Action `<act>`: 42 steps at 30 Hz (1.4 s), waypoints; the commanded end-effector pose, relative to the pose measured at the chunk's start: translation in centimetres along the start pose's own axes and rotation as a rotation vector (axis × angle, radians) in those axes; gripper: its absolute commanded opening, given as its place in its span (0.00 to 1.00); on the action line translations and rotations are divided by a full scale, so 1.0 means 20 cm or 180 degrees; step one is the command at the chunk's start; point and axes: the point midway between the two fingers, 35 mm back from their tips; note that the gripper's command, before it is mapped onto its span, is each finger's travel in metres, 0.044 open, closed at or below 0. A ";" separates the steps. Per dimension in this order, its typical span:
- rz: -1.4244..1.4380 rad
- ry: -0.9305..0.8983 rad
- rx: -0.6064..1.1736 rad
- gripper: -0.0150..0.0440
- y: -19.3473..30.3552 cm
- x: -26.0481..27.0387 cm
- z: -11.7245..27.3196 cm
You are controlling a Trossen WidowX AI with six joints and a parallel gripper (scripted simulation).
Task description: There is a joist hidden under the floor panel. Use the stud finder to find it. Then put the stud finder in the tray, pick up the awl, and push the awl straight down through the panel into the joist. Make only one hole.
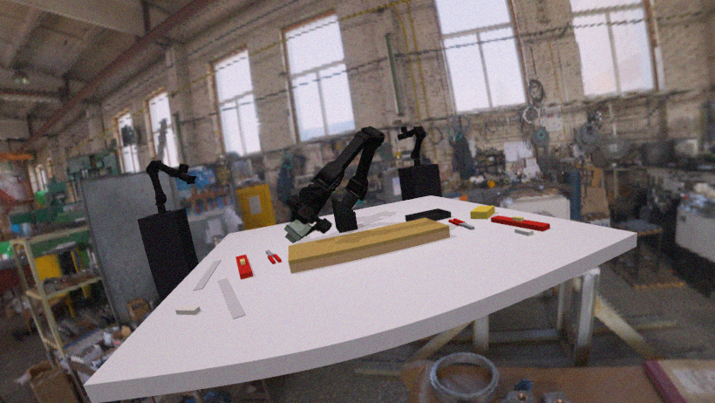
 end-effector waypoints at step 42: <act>0.0009 0.0235 -0.0007 0.97 -0.03 0.10 -0.07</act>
Point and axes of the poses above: the point midway between the two fingers, 35 mm back from their tips, its own z axis back along the fingers, its own x axis across the jaws, y = z × x, and after that the axes turned 10 degrees about z, right-handed
